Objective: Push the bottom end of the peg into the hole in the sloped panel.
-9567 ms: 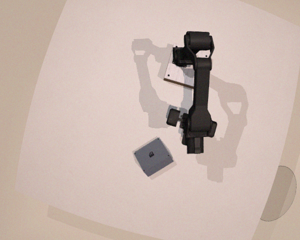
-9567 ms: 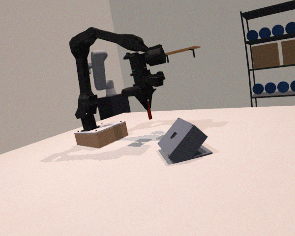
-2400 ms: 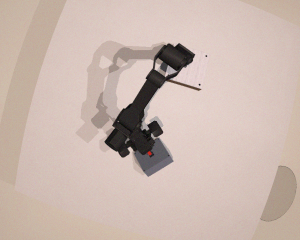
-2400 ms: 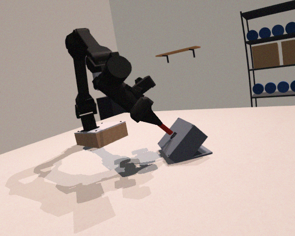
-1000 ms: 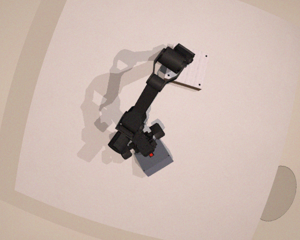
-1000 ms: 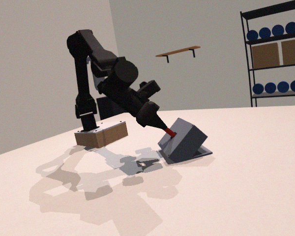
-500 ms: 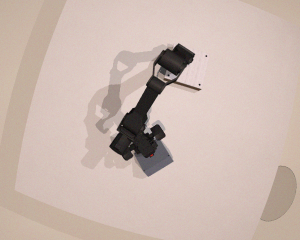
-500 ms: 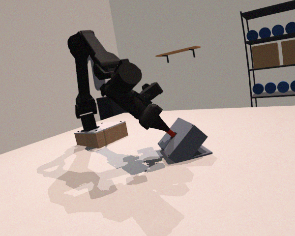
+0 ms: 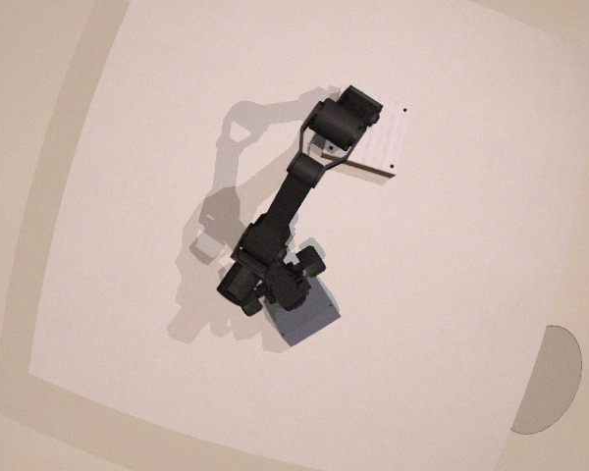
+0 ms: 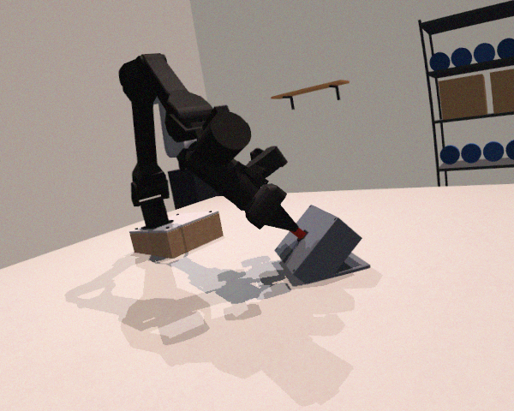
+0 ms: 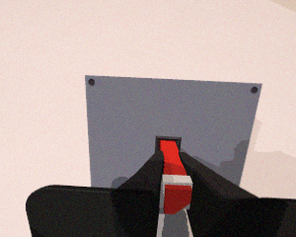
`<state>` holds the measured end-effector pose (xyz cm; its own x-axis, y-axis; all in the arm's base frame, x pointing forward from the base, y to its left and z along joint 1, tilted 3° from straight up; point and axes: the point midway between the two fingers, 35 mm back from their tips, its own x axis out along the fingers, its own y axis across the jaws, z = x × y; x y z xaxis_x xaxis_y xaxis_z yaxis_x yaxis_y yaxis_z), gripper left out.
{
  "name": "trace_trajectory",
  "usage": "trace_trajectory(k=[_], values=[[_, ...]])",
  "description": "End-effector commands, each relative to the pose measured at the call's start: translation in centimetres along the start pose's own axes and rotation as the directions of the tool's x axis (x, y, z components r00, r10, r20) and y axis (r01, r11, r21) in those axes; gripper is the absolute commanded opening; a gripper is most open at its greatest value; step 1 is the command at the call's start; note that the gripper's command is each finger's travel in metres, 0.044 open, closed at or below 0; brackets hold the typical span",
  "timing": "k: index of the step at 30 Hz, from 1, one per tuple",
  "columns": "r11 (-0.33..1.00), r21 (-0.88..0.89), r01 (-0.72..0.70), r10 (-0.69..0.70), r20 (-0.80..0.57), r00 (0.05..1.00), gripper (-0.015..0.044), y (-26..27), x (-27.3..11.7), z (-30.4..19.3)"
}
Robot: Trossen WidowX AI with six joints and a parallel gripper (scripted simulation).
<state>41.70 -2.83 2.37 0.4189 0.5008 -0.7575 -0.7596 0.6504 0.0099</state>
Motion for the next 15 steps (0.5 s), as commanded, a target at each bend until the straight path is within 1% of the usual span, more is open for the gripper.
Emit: trace_trajectory(k=[1, 10, 15], values=[[1.0, 0.002, 0.003, -0.003, -0.005, 1.0, 0.0, -0.04, 0.08, -0.09], [1.0, 0.0, 0.0, 0.0, 0.0, 1.0, 0.0, 0.0, 0.03, 0.0], [1.0, 0.0, 0.0, 0.0, 0.0, 1.0, 0.0131, 0.0, 0.03, 0.0]])
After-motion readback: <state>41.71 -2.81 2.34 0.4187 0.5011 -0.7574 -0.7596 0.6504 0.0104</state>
